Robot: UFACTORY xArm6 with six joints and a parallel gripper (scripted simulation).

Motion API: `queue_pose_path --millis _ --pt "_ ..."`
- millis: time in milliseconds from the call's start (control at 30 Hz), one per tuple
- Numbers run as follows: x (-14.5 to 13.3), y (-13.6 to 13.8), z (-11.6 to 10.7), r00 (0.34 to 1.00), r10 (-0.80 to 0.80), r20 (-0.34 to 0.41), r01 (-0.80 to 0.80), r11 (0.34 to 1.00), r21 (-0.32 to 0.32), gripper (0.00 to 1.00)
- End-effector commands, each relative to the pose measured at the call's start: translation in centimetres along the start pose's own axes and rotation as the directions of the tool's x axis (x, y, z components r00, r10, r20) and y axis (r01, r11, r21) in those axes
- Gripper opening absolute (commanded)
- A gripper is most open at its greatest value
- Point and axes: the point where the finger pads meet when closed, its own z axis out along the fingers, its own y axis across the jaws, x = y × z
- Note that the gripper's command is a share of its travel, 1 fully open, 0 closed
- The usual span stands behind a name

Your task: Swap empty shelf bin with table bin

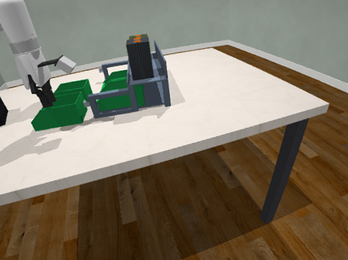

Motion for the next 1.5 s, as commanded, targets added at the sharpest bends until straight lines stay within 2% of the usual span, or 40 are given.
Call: queue_pose_path --millis 0,733,1467 --pt "0.1 0.1 -1.0 1.000 0.000 -0.003 0.000 1.000 -0.001 0.26" --pt "0.1 0.1 -4.3 1.000 0.000 -0.003 0.000 1.000 0.000 0.26" --pt "0.1 0.1 -5.5 1.000 0.000 -0.003 0.000 1.000 0.000 0.26"
